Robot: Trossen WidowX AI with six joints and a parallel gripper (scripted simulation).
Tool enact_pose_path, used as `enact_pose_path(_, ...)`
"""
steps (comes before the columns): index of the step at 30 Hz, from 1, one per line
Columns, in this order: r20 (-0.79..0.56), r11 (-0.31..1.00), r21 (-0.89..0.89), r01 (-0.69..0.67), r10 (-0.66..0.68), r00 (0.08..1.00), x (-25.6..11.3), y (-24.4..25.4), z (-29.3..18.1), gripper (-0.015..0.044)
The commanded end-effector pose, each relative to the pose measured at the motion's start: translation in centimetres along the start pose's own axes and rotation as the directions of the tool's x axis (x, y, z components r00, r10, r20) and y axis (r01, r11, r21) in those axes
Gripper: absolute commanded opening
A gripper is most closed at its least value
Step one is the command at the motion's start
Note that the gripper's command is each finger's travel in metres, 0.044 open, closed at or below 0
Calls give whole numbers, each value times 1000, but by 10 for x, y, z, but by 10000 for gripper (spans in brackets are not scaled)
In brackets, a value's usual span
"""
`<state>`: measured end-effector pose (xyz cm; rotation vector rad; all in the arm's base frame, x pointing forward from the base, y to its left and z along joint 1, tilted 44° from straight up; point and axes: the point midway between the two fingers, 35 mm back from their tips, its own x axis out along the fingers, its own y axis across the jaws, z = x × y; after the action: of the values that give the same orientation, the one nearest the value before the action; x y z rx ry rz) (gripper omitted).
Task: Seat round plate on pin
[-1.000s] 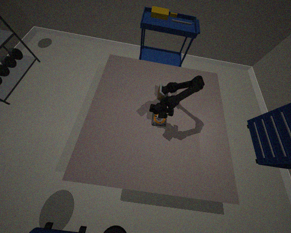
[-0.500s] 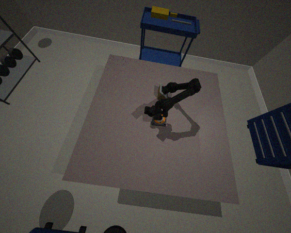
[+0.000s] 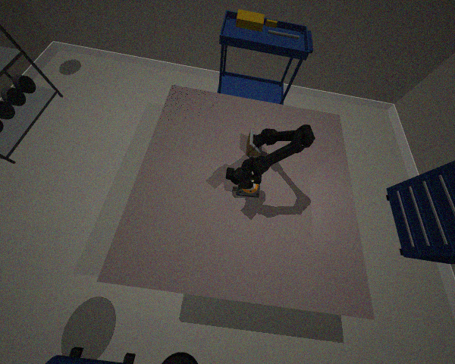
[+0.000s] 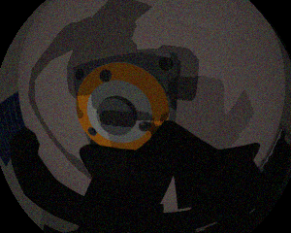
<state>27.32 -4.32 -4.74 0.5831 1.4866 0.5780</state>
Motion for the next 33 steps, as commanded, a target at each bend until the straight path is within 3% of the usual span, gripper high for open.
enact_pose_path(1, -3, 1000, 6, -6, 6, 1000, 2, 1, -7, 0)
enact_pose_path(33, -4, 1000, 6, -6, 6, 1000, 2, 5, -22, 0)
